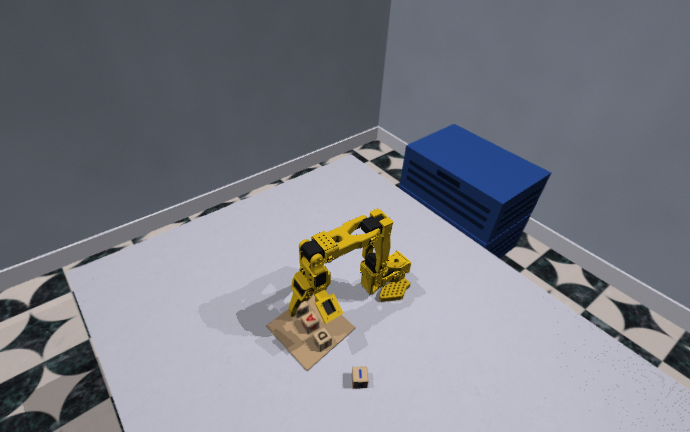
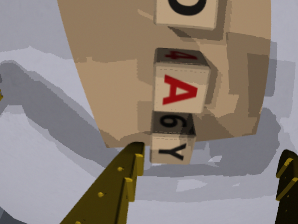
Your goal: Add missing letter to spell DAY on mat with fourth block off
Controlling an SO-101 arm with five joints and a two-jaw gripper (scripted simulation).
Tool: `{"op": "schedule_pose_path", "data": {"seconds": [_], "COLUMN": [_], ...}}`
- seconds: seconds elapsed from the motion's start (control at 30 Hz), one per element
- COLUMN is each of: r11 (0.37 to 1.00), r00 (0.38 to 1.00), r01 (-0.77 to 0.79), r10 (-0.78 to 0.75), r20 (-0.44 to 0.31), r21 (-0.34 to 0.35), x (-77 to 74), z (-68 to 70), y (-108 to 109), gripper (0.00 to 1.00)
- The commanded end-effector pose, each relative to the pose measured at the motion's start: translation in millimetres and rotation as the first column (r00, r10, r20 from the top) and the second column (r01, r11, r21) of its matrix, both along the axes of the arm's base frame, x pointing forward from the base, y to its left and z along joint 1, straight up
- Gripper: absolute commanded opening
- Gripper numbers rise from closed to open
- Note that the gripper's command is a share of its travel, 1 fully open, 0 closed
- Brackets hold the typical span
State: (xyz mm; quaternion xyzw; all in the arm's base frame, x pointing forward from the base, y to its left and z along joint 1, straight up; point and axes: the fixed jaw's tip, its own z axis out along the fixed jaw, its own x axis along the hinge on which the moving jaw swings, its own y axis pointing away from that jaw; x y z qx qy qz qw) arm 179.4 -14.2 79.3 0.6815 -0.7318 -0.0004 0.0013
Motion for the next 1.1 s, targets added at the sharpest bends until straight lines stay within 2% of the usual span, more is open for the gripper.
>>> {"op": "schedule_pose_path", "data": {"seconds": [0.0,0.57,0.8,1.07], "r11": [1.0,1.0,0.996,0.967], "r00": [0.999,0.998,0.993,0.96], "r01": [0.001,0.03,0.087,0.254], "r10": [-0.001,-0.03,-0.087,-0.254], "r20": [0.053,0.06,0.075,0.114], "r21": [-0.003,-0.002,0.002,0.022], "x": [4.3,3.4,1.7,-3.6], "z": [8.2,9.6,12.3,19.6], "y": [-1,0,1,3], "gripper": [0.36,0.36,0.36,0.36]}}
